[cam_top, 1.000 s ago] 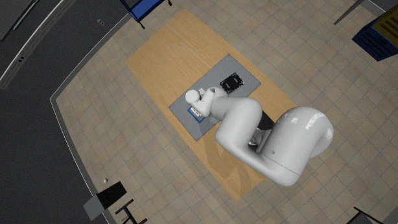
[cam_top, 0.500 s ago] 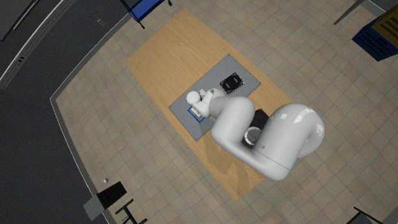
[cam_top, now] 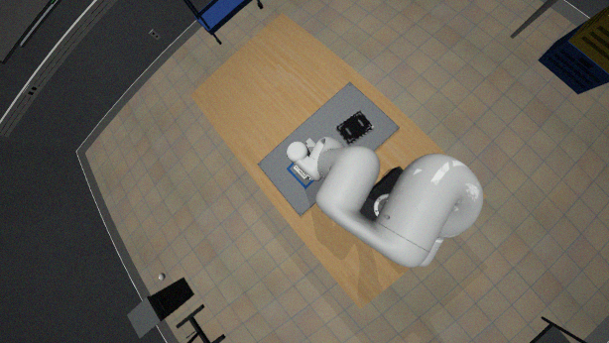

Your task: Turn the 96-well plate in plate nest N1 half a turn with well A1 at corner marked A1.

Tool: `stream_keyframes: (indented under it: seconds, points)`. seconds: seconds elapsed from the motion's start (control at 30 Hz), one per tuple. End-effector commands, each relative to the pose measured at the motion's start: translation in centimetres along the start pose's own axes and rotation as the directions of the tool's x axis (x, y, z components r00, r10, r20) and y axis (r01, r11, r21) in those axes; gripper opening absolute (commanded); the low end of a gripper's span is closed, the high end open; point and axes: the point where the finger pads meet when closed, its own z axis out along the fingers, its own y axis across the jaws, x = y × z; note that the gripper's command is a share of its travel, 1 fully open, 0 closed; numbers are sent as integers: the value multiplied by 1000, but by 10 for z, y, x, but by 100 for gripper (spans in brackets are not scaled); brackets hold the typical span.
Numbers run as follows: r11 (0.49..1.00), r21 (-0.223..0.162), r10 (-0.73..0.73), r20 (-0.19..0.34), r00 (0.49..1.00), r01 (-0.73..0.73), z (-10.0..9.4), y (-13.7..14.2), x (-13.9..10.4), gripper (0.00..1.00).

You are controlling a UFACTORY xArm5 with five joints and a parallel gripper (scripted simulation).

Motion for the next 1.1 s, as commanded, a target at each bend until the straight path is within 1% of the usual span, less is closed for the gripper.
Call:
stream_keyframes:
  seconds: [0.0, 0.37, 1.07]
  points:
    - [1000, 4, 0, -1, 1000, 0, 5, -2, 0, 0]
    - [1000, 4, 0, -1, 1000, 0, 20, -2, 0, 0]
    - [1000, 4, 0, -1, 1000, 0, 20, -2, 0, 0]
